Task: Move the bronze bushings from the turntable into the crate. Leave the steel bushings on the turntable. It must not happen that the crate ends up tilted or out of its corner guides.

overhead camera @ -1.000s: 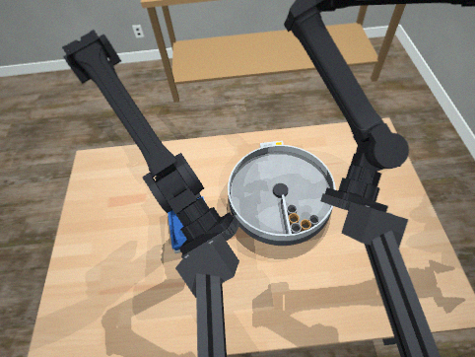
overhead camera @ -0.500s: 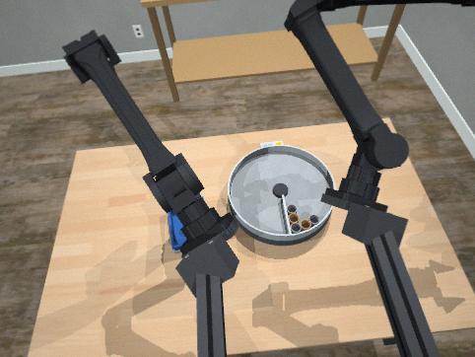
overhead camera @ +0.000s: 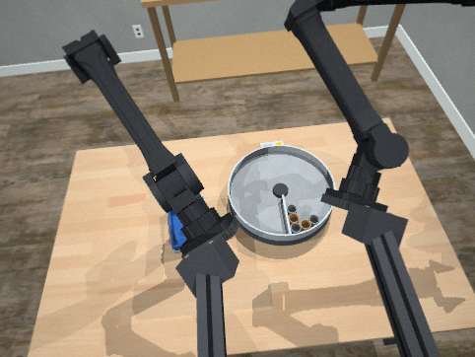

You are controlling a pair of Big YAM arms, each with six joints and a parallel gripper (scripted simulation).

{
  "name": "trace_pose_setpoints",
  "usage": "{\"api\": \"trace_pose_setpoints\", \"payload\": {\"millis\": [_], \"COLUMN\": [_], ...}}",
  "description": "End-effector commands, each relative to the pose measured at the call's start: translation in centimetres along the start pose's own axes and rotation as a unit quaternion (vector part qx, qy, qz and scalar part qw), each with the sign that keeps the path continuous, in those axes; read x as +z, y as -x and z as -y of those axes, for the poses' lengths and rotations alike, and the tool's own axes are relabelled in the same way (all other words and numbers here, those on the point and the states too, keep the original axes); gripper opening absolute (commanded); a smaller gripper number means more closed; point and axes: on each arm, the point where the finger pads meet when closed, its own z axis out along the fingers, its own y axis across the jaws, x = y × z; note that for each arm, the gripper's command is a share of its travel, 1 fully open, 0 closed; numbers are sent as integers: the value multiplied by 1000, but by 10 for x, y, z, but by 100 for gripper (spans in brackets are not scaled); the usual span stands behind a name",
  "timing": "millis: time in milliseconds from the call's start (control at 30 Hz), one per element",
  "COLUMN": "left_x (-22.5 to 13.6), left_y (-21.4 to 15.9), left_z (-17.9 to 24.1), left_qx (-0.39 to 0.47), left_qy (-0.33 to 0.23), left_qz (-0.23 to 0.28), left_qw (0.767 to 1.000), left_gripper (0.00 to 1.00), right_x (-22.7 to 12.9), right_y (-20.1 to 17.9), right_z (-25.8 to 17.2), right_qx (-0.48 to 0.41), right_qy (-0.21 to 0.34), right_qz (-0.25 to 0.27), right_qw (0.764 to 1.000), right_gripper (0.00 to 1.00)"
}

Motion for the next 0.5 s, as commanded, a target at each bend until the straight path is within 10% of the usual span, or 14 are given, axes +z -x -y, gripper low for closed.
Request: {"api": "trace_pose_setpoints", "payload": {"millis": [0, 467], "left_x": [-10, -11], "left_y": [-5, -1], "left_z": [1, 1], "left_qx": [-2, -2], "left_qy": [-1, 0], "left_qz": [-1, 2], "left_qw": [1000, 1000], "left_gripper": [16, 16], "right_x": [-4, -4], "right_y": [33, 33], "right_z": [7, 7], "right_qx": [-4, -4], "right_qy": [-8, -8], "right_qz": [27, 27], "right_qw": [1000, 1000], "right_gripper": [100, 100]}}
